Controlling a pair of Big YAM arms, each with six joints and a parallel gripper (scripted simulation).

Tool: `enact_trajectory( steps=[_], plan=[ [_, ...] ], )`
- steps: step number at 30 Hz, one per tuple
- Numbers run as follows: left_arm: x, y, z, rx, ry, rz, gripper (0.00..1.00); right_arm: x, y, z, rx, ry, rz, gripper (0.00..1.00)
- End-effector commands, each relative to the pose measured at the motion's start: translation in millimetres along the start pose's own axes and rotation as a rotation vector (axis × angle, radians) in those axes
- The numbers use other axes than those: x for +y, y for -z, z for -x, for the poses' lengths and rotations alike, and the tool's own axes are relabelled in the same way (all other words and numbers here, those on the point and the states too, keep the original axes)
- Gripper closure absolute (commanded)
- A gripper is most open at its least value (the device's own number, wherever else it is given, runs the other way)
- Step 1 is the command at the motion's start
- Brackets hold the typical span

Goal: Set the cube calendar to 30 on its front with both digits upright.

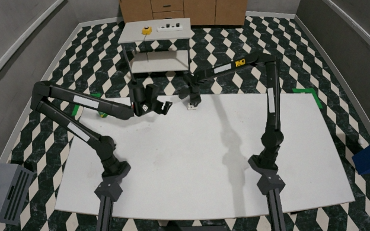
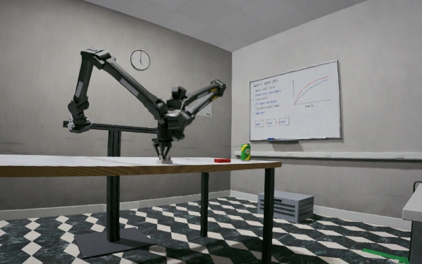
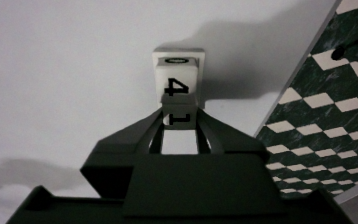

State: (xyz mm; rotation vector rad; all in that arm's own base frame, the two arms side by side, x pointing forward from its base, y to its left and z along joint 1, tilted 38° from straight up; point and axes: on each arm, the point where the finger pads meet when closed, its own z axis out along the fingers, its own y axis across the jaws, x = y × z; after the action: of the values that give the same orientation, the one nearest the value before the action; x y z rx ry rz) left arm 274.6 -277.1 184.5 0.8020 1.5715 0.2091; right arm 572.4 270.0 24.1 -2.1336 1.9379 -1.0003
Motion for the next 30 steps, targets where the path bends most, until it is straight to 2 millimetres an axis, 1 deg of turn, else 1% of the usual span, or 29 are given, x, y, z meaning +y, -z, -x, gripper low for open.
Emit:
enact_trajectory(
  steps=[1,3,4,6,17,18,19,20,23,24,26,27,30],
  plan=[
    [-2,-1,2,0.001,0.002,-0.002,0.0,-5,-20,-4,0.005,0.001,0.003,0.76],
    [-2,-1,2,0.001,0.002,-0.002,0.0,-4,-25,-5,0.004,-0.001,0.004,0.76],
    [-2,-1,2,0.001,0.002,-0.002,0.0,-17,-3,2,-0.011,-0.014,-0.025,0.76],
    [-2,-1,2,0.001,0.002,-0.002,0.0,-16,6,5,-0.006,-0.024,-0.017,0.76],
    [-2,-1,2,0.001,0.002,-0.002,0.0,-16,6,5,-0.006,-0.024,-0.017,0.76],
    [-2,-1,2,0.001,0.002,-0.002,0.0,-9,3,5,-0.005,-0.009,-0.012,0.64],
    [-2,-1,2,0.001,0.002,-0.002,0.0,-9,3,5,-0.005,-0.009,-0.012,0.53],
    [-2,-1,2,0.001,0.002,-0.002,0.0,-9,3,5,-0.005,-0.009,-0.012,0.46],
    [-2,-1,2,0.001,0.002,-0.002,0.0,-5,16,12,-0.009,0.002,-0.014,0.46],
    [-2,-1,2,0.001,0.002,-0.002,0.0,-12,27,8,-0.018,-0.012,-0.031,0.46],
    [-2,-1,2,0.001,0.002,-0.002,0.0,-14,32,9,-0.025,-0.025,-0.047,0.46],
    [-2,-1,2,0.001,0.002,-0.002,0.0,-8,30,8,-0.025,-0.024,-0.046,0.46],
    [-2,-1,2,0.001,0.002,-0.002,0.0,-7,34,8,-0.028,-0.029,-0.052,0.46]
  ],
)
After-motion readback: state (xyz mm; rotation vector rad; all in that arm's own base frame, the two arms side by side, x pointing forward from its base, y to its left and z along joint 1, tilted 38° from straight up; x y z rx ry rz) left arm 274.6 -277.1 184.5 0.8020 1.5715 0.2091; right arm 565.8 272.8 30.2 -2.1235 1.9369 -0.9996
